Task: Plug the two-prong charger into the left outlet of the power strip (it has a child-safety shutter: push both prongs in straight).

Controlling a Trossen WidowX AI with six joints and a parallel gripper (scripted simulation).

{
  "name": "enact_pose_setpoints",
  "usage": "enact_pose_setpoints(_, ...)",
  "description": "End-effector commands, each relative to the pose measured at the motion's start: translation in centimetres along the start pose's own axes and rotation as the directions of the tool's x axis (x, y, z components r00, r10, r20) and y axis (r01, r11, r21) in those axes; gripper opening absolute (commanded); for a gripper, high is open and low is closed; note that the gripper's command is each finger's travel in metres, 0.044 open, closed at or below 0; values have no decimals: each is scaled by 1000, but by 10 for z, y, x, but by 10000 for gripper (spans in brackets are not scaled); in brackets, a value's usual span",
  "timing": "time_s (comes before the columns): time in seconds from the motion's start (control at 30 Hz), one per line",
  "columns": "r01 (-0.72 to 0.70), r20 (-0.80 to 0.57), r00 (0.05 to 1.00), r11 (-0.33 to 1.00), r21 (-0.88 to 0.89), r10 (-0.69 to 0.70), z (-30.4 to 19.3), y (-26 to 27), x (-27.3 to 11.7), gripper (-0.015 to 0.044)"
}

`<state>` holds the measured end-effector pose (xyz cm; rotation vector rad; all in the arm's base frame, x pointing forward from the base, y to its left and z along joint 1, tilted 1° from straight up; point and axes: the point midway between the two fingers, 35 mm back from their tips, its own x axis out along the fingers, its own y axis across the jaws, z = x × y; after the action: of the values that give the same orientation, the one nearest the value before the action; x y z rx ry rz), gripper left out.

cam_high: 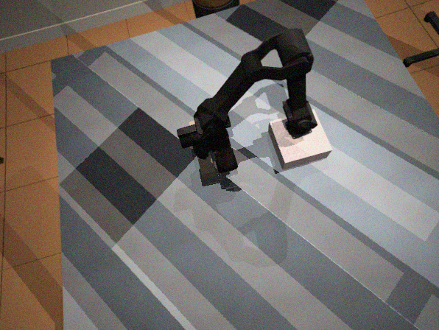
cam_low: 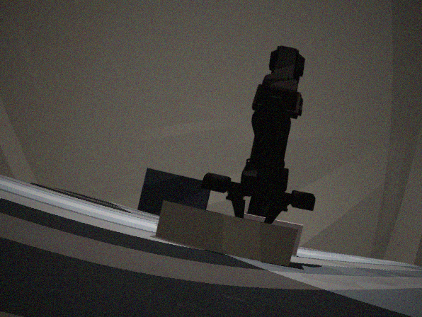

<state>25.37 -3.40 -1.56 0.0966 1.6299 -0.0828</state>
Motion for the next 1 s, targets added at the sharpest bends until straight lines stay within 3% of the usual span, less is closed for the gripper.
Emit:
enact_pose_setpoints(0.0,3,0,1000,1000,-4,-3,2,-1,0,0)
enact_pose_setpoints(0.97,3,0,1000,1000,-4,-3,6,0,-1,0)
